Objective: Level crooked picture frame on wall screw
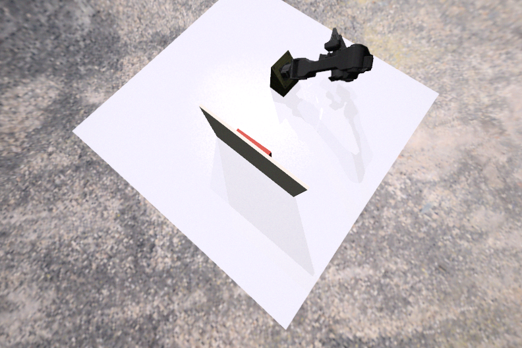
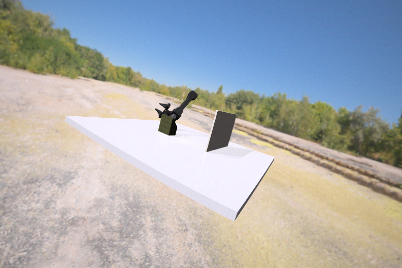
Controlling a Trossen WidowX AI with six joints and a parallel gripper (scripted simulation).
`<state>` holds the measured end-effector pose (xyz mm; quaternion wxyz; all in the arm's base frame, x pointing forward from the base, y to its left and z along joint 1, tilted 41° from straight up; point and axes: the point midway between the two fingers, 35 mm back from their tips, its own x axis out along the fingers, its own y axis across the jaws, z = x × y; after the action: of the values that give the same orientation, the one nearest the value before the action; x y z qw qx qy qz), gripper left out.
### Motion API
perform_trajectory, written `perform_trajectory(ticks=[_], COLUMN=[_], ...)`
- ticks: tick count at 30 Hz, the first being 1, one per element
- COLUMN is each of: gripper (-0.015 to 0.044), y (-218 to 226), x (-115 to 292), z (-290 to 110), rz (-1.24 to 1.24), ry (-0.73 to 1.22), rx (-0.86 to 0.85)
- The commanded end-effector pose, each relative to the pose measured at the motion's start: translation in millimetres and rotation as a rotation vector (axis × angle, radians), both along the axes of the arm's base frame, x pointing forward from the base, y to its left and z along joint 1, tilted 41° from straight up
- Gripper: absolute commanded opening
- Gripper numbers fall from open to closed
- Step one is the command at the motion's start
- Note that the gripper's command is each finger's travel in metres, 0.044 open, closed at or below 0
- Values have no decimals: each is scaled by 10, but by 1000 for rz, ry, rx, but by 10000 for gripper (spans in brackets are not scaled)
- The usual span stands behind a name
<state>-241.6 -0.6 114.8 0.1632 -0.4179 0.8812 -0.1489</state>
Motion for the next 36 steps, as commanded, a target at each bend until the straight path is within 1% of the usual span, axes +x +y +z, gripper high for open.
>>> perform_trajectory(ticks=[1, 5, 6, 12, 17, 19, 24, 28, 32, 36], gripper=[374, 269, 260, 260, 260, 260, 260, 260, 260, 260], y=[20, 429, 554, 1295, 1850, 1998, 2367, 2517, 2524, 2382], x=[1, 53, 81, 375, 784, 940, 1558, 2126, 2725, 3323], z=[-1, -25, -30, -43, -5, 14, 73, 133, 211, 315], rz=[-8, -177, -230, -560, -844, -936, -1233, -1479, -1736, -1995], ry=[1, 12, 11, -23, -88, -117, -234, -355, -495, -652], rx=[6, 125, 162, 386, 576, 621, 764, 861, 940, 1015])
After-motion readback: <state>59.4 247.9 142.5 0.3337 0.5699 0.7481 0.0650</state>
